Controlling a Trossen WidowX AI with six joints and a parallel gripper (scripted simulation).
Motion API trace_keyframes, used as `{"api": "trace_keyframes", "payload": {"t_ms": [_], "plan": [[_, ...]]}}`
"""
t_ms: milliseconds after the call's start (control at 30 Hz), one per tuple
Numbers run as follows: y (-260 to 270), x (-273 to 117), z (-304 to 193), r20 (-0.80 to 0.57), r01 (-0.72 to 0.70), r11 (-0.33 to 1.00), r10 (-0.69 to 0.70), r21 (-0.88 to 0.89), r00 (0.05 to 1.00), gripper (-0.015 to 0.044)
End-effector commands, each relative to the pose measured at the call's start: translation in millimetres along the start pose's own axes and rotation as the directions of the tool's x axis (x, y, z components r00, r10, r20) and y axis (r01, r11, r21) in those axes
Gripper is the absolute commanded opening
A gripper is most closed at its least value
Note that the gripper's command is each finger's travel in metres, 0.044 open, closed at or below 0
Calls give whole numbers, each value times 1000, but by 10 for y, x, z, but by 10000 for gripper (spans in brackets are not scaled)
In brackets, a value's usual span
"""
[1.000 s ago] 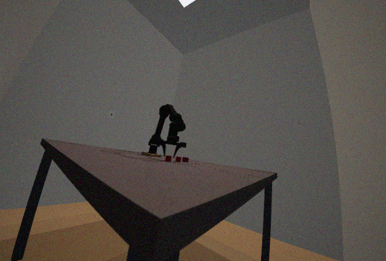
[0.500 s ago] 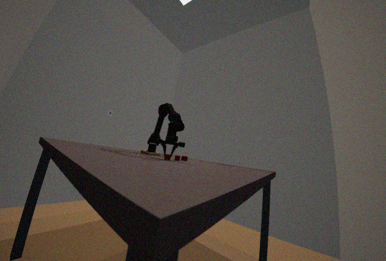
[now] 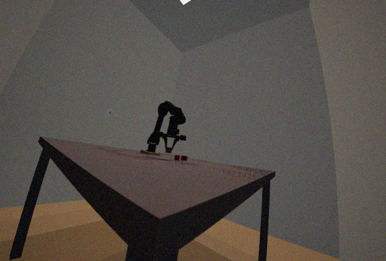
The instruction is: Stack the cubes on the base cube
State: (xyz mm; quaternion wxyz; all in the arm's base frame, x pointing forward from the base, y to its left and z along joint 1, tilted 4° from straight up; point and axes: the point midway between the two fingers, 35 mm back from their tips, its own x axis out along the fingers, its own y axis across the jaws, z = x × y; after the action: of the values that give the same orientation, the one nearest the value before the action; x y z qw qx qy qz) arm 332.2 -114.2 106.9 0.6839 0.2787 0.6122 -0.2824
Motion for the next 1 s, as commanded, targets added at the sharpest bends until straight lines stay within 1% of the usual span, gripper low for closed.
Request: {"api": "trace_keyframes", "payload": {"t_ms": [0,533,667,967], "plan": [[6,-140,13,7,-1,1000,1,-1,1000,105],[-12,-644,-34,6,-1,1000,1,-1,1000,105],[3,-660,-51,6,-1,1000,1,1,1000,105],[218,-595,-234,3,-3,1000,3,24,1000,105]]}}
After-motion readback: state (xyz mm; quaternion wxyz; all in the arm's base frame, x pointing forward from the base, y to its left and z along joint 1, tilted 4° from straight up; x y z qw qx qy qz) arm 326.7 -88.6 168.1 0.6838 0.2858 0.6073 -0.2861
